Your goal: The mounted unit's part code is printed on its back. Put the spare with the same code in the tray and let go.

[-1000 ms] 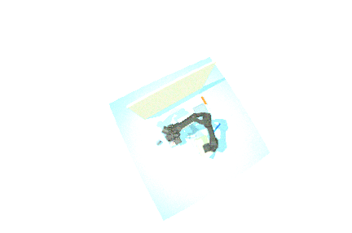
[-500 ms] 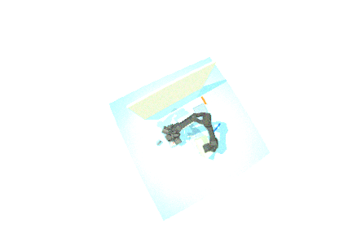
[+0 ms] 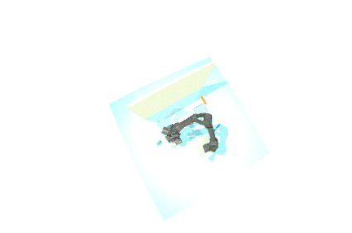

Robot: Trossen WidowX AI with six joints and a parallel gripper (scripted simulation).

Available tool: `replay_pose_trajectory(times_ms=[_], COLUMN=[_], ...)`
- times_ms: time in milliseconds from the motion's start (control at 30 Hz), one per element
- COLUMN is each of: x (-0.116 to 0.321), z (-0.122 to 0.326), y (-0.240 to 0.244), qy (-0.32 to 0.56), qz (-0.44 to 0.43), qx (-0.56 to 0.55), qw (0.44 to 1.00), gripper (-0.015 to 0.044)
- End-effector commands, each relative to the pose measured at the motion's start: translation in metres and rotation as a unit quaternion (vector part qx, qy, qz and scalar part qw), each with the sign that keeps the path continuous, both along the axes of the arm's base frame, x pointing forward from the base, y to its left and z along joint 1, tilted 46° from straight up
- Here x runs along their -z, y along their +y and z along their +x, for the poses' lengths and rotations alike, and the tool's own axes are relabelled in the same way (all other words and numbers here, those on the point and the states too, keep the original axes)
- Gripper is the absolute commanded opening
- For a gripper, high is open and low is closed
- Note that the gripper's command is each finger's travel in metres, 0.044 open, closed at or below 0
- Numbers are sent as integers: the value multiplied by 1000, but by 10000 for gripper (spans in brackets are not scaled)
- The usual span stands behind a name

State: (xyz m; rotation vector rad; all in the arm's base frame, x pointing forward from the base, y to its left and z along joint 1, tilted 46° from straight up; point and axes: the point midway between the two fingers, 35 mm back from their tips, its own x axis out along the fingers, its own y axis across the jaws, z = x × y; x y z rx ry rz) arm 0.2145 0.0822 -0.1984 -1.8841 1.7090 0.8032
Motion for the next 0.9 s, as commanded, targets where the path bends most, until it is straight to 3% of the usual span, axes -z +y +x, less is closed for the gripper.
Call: replay_pose_trajectory(times_ms=[0,133,533,867], x=[-23,-43,-43,-82], z=[2,-2,-3,1], y=[29,47,46,92], qy=[-8,-7,-4,-6], qz=[9,8,4,9], qx=[-2,-3,-6,-3], qw=[1000,1000,1000,1000], gripper=[0,0,0,0])
